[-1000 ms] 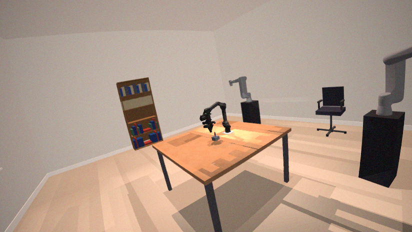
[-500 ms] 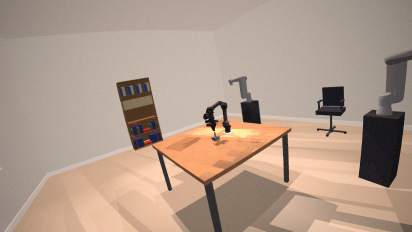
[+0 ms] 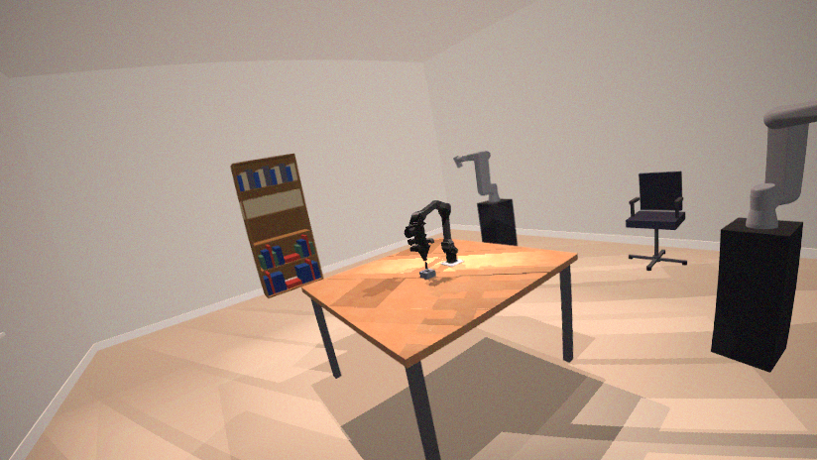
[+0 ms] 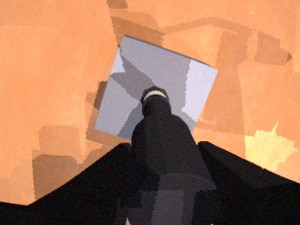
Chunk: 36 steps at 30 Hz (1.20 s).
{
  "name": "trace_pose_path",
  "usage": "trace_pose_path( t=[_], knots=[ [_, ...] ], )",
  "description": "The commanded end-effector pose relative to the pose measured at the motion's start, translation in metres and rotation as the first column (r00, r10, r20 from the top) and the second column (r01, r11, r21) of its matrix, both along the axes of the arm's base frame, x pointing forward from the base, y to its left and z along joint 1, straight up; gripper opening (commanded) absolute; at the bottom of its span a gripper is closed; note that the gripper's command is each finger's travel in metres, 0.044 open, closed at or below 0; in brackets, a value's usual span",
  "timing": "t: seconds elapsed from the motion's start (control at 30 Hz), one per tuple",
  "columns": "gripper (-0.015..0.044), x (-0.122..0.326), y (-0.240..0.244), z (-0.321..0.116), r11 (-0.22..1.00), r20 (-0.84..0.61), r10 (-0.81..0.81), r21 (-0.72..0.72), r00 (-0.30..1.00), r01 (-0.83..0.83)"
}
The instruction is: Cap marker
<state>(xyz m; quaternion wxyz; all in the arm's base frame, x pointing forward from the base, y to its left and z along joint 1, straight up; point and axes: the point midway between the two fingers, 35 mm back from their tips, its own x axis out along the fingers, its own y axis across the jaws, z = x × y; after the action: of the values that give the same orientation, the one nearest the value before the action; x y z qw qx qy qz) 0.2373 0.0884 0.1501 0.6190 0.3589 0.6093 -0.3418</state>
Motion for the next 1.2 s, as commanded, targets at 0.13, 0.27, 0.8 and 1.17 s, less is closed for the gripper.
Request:
trace_pose_path(
  t=[0.13,0.27,0.8,1.17],
  knots=[
    [0.0000,0.000,0.001,-0.013,1.000,0.000,-0.003,0.003,1.000,0.003],
    [0.0000,0.001,0.001,-0.020,1.000,0.000,-0.003,0.003,1.000,0.003],
    [0.0000,0.000,0.001,-0.046,1.000,0.000,-0.003,0.003,1.000,0.003],
    [0.0000,0.000,0.001,-0.047,1.000,0.000,-0.003,0.003,1.000,0.003]
  ],
)
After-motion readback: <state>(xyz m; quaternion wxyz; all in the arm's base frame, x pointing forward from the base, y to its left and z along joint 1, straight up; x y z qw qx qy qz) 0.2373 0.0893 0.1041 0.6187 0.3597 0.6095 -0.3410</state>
